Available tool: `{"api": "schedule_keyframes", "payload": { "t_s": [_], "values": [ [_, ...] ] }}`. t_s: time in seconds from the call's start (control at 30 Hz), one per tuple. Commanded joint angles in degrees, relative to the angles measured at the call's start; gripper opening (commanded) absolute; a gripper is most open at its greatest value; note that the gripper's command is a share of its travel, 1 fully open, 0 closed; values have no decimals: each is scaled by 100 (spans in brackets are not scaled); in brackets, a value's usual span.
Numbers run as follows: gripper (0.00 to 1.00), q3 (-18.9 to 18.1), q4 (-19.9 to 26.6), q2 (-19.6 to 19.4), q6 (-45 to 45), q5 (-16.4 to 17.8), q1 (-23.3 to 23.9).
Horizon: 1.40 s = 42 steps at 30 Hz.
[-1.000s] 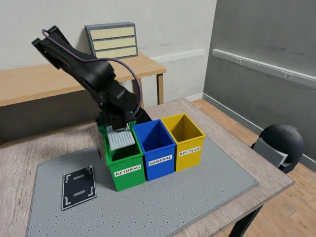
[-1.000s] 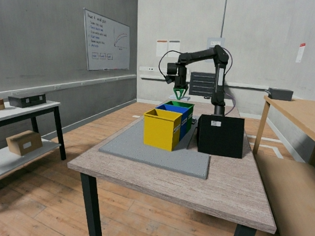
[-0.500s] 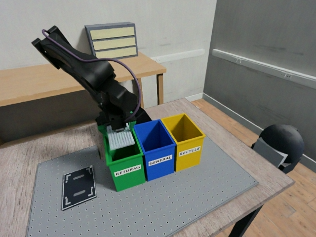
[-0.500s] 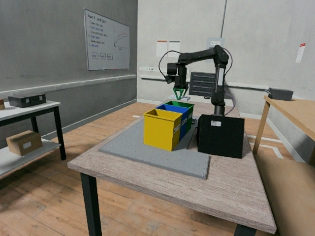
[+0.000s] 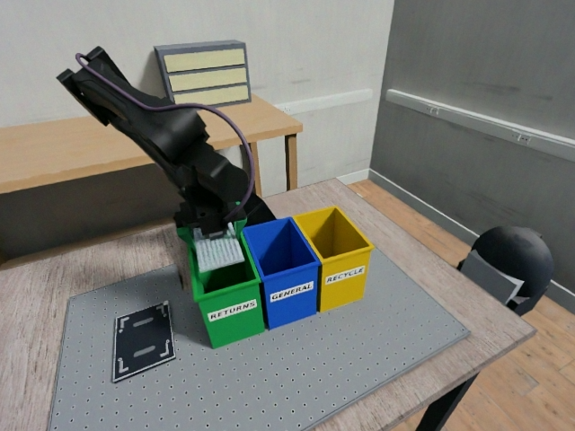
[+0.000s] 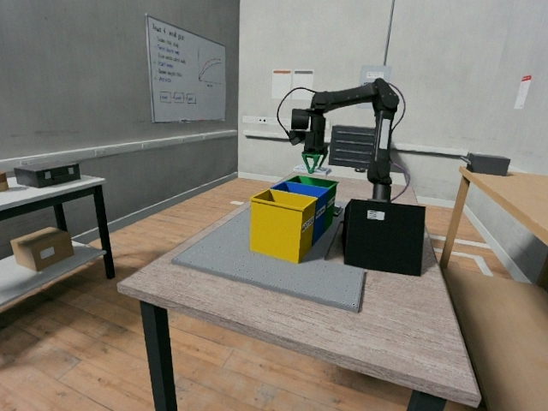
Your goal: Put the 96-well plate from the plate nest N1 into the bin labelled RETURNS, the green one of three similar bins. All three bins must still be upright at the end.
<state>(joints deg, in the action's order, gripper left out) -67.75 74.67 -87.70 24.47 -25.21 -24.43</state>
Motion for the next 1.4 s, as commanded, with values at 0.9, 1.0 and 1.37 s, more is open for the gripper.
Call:
{"api": "schedule_keyframes", "payload": {
  "t_s": [0.9,1.0,1.37],
  "values": [
    [0,34,-83,186,98,-46,-136],
    [0,-58,-70,160,99,-46,-140],
    [0,-85,-126,41,26,-54,-120]
  ]
}}
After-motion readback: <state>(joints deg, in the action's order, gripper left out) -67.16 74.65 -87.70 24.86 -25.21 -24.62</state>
